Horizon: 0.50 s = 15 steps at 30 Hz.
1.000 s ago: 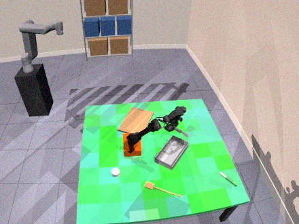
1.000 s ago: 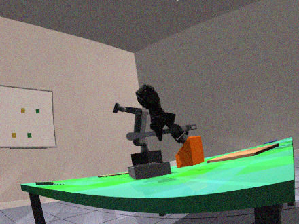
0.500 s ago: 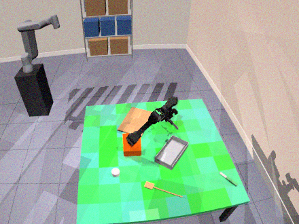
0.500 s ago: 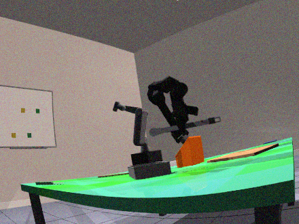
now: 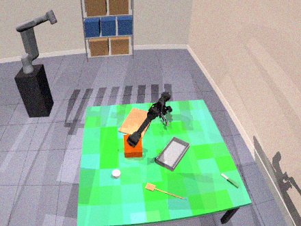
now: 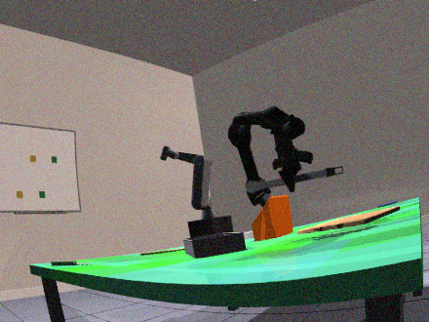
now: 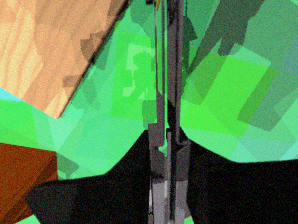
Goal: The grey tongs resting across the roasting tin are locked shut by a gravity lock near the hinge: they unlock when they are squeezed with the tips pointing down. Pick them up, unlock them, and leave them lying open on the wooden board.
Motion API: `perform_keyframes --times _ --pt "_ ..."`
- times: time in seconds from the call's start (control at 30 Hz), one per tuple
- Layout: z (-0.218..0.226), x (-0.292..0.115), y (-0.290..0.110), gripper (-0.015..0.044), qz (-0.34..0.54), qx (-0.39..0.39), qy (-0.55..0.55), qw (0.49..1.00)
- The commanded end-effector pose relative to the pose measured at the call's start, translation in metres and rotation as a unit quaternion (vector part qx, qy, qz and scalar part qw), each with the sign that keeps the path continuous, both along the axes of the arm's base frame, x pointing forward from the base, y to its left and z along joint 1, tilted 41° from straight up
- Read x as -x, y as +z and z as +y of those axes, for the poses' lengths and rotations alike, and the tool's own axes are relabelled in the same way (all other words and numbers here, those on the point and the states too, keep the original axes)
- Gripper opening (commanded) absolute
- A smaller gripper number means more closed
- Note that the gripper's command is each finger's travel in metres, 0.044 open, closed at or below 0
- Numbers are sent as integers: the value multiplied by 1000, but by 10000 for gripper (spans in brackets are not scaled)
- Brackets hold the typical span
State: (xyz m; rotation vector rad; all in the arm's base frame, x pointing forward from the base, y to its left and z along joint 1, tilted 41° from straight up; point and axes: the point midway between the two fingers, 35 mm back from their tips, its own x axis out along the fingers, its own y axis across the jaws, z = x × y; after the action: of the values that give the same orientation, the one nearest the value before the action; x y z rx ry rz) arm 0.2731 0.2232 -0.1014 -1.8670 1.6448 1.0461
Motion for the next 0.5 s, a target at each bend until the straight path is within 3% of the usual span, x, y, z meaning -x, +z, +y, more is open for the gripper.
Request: perform_keyframes --times 0.0,0.47 --pt "3 -2 1 -150 -8 -6 -10 1000" --pt "58 69 -25 -150 -70 -24 -89 993"
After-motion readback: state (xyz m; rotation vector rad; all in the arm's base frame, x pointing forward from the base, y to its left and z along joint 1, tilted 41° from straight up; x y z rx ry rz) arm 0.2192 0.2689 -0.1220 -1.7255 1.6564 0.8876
